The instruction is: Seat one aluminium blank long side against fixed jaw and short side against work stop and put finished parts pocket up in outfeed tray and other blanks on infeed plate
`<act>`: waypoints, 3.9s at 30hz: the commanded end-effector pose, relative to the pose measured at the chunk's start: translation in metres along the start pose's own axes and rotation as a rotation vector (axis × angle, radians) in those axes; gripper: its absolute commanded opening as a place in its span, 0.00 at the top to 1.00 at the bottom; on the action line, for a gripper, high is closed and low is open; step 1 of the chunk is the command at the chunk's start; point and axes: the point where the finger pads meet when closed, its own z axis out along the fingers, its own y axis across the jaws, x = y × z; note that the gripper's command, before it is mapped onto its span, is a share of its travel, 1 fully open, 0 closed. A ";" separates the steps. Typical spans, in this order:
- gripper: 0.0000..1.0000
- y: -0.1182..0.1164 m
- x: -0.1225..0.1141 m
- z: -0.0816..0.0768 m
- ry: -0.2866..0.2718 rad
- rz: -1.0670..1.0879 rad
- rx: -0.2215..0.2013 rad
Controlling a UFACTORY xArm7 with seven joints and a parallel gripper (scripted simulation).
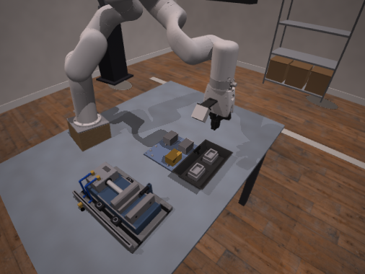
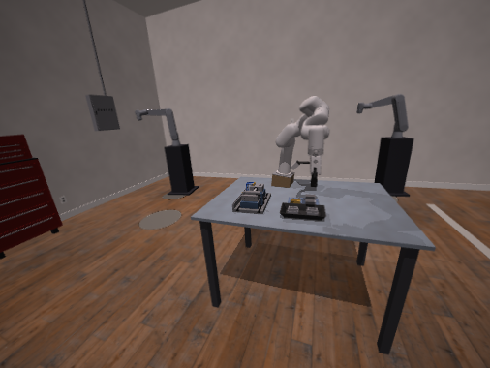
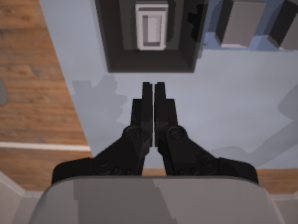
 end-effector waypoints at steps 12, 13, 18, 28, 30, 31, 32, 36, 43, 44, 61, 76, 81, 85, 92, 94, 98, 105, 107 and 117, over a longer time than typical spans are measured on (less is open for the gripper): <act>1.00 0.001 -0.001 -0.004 -0.007 0.001 0.004; 1.00 0.004 -0.001 -0.005 -0.014 0.002 0.004; 1.00 0.040 -0.010 -0.028 -0.084 0.005 0.010; 1.00 0.100 -0.017 -0.044 -0.115 -0.003 0.027; 1.00 0.113 -0.017 -0.043 -0.111 -0.005 0.029; 1.00 0.120 -0.016 -0.042 -0.108 -0.005 0.030; 1.00 0.127 -0.016 -0.041 -0.104 -0.006 0.030; 1.00 0.153 -0.012 -0.033 -0.081 -0.007 0.029; 1.00 0.191 -0.001 -0.013 -0.031 -0.004 0.017; 1.00 0.195 0.000 -0.011 -0.025 -0.003 0.015; 0.31 0.210 0.007 0.000 -0.001 0.000 0.006; 0.31 0.210 0.007 0.000 -0.001 0.000 0.006; 0.31 0.210 0.007 0.000 -0.001 0.000 0.006; 0.31 0.210 0.007 0.000 -0.001 0.000 0.006; 0.31 0.210 0.007 0.003 -0.001 0.000 0.005; 0.31 0.210 0.007 0.006 -0.001 0.000 0.004; 0.31 0.210 0.007 0.019 -0.001 0.000 0.005; 0.31 0.211 0.007 0.050 -0.001 0.000 0.004; 0.31 0.211 0.007 0.057 -0.001 0.000 0.004; 0.31 0.211 0.007 0.070 -0.002 0.000 0.005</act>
